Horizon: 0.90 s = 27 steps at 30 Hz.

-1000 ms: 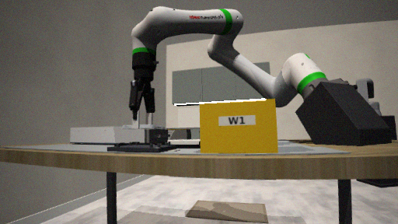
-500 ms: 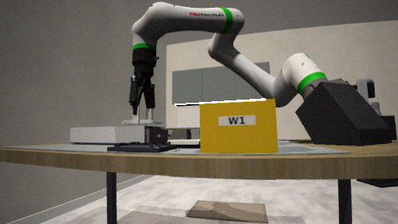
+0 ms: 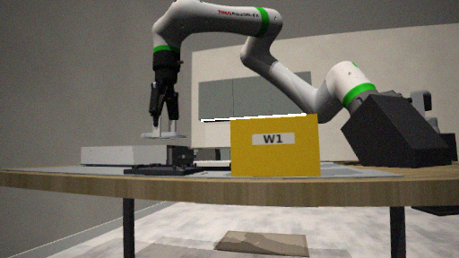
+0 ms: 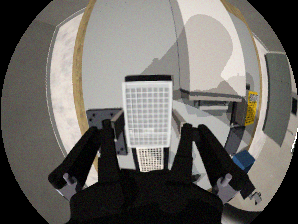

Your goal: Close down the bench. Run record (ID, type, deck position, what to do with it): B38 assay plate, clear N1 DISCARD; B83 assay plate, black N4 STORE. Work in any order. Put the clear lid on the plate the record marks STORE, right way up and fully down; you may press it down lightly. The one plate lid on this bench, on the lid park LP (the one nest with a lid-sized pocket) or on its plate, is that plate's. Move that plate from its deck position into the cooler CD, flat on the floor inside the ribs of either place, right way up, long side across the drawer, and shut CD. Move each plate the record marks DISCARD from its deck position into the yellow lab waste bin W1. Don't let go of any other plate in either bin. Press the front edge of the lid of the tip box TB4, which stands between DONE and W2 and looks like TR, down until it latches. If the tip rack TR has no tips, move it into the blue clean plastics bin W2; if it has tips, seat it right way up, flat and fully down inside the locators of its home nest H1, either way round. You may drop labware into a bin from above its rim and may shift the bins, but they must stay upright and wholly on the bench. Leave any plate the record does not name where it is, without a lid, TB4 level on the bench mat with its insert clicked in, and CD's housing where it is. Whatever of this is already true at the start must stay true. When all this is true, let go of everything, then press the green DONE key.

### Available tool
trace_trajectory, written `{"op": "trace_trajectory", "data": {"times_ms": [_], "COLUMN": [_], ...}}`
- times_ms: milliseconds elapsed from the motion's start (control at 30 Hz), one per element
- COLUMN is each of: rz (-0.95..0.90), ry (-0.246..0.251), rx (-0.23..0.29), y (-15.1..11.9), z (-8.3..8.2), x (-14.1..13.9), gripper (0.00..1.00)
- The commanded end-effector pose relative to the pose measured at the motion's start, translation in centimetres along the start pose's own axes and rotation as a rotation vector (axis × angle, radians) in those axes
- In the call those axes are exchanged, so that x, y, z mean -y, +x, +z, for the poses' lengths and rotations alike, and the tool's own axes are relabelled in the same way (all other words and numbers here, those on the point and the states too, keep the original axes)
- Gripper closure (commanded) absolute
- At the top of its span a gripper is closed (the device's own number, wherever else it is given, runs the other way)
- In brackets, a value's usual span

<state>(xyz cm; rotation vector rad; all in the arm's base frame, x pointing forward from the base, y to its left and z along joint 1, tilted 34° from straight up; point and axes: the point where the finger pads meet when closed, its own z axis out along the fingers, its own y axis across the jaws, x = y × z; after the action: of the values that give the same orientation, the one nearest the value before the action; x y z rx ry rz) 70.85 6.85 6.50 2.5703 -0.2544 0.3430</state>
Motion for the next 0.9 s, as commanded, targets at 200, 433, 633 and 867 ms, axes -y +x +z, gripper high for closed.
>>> {"op": "trace_trajectory", "data": {"times_ms": [200,433,633,867], "rz": [0.000,0.000,0.000,0.000], "ry": [0.000,0.000,0.000,0.000], "rx": [0.000,0.000,0.000,0.000], "y": [0.0,0.0,0.0,0.0], "z": [-0.9,-1.8,-2.6,-3.3], "x": [0.0,0.0,0.0,0.0], "gripper": [1.00,1.00,1.00,1.00]}}
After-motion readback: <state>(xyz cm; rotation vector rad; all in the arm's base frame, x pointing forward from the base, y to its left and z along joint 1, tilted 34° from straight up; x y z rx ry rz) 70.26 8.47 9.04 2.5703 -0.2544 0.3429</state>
